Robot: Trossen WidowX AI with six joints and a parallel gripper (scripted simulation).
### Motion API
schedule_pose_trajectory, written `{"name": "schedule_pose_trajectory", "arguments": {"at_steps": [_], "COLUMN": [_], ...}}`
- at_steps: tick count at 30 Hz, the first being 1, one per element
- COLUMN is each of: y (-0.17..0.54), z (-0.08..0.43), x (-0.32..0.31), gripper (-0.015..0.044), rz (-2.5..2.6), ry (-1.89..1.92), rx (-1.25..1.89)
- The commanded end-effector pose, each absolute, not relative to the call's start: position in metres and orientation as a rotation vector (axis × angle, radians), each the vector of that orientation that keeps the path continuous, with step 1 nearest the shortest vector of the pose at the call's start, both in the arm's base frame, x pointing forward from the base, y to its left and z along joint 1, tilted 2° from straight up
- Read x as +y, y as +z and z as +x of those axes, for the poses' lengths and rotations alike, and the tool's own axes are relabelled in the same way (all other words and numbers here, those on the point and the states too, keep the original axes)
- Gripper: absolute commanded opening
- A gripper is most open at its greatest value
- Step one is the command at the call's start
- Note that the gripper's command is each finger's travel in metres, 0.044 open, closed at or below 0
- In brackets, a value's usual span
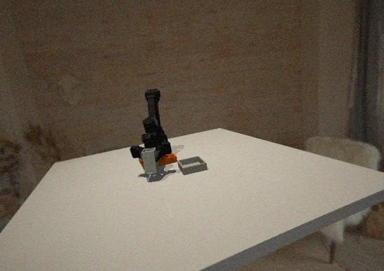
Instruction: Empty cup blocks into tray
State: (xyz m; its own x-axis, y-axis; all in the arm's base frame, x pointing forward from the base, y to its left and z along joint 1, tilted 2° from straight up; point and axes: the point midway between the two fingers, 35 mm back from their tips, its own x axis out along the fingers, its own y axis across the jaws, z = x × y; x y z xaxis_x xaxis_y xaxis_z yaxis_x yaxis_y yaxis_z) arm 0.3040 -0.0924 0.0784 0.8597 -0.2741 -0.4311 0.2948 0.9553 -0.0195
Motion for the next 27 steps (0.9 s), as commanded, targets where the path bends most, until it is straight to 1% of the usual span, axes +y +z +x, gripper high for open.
{"name": "schedule_pose_trajectory", "arguments": {"at_steps": [1, 6, 27], "y": [0.087, 0.087, 0.095], "z": [0.306, 0.309, 0.322], "x": [-0.093, -0.086, 0.016], "gripper": [0.0, 0.0, 0.0], "rz": [0.044, 0.04, -0.018], "ry": [-0.302, -0.279, 0.044], "rx": [0.433, 0.433, 0.436]}}
